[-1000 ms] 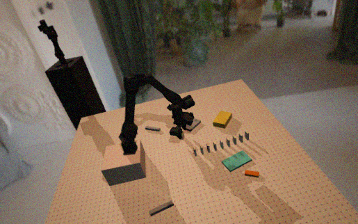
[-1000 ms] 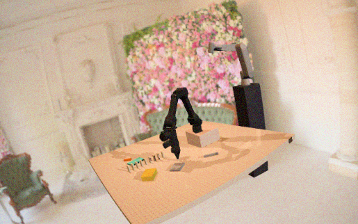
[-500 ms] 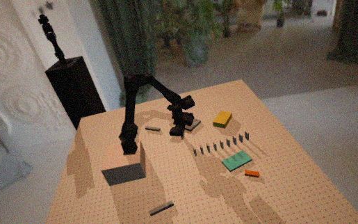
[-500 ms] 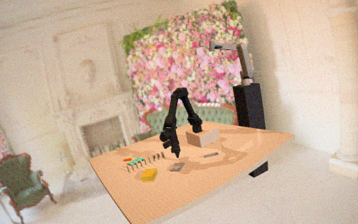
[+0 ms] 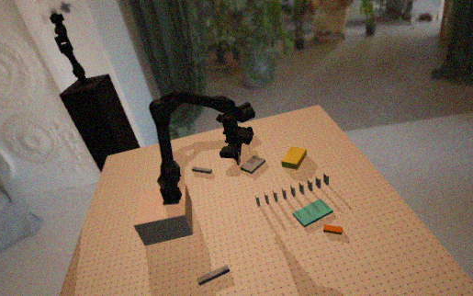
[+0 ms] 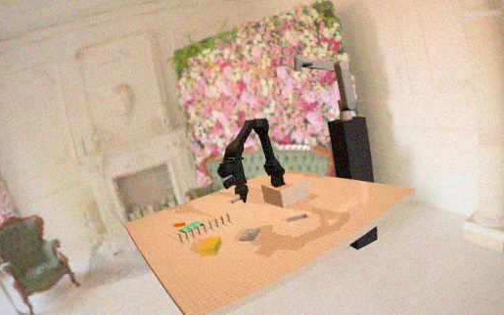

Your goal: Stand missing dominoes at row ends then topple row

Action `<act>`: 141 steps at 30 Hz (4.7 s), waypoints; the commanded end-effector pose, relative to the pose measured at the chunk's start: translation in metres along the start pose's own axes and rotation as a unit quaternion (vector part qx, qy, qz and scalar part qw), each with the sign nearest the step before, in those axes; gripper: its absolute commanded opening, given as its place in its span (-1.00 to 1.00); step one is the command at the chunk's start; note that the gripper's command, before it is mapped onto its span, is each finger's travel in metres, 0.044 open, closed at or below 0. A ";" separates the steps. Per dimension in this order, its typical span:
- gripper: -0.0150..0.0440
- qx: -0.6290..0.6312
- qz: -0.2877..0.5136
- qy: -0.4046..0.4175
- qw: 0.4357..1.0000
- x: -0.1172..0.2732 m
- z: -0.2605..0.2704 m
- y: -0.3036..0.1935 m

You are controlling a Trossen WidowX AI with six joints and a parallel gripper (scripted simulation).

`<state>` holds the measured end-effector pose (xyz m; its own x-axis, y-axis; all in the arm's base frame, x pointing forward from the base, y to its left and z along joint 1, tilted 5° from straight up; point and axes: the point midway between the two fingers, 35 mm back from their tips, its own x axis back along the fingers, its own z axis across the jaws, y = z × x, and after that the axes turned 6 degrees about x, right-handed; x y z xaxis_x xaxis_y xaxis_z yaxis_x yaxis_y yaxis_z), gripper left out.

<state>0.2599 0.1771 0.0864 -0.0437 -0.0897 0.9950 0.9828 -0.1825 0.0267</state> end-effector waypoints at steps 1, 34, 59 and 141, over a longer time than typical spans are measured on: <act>-0.13 0.000 -0.001 0.001 1.000 0.027 -0.003 -0.004; -0.13 0.260 0.001 -0.006 0.966 -0.027 -0.148 0.066; -0.13 0.260 0.001 -0.006 0.966 -0.104 -0.150 0.058; -0.49 -0.499 -0.003 -0.006 0.866 -0.036 -0.166 0.023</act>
<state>0.2546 0.0133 0.0351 -0.0387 -0.0739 0.9965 0.3423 -0.9379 -0.0563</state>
